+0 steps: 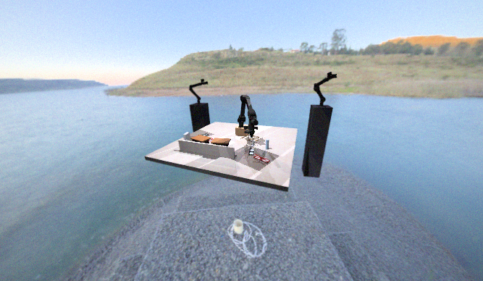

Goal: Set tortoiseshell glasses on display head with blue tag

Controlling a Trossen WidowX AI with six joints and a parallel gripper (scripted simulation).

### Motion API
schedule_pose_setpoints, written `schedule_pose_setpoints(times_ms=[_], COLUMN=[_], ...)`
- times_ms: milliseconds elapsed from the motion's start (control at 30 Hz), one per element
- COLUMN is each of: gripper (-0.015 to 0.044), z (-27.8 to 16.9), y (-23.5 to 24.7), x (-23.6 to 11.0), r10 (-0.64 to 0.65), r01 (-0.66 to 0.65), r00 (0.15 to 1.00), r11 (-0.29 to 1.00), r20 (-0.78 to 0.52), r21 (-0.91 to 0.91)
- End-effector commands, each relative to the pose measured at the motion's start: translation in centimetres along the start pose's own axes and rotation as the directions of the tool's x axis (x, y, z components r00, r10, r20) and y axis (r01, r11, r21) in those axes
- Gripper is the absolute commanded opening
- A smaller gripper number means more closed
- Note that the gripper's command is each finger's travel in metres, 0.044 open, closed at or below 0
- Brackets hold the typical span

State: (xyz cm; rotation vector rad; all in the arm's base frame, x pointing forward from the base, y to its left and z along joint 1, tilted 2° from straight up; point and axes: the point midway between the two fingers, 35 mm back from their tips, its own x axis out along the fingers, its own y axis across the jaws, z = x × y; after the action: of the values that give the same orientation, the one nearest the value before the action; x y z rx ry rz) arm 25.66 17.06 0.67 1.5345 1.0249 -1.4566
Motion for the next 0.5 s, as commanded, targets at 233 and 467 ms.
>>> schedule_pose_setpoints(times_ms=[233,467], gripper=[0.0000,0.0000], z=[0.70,1.06], y=[-0.36,-0.51], x=[0.02,0.03], r10=[0.000,-0.001], r01=[0.000,0.001], r00=[1.000,1.000], r11=[1.000,1.000], r20=[0.003,0.003], r21=[0.000,0.000])
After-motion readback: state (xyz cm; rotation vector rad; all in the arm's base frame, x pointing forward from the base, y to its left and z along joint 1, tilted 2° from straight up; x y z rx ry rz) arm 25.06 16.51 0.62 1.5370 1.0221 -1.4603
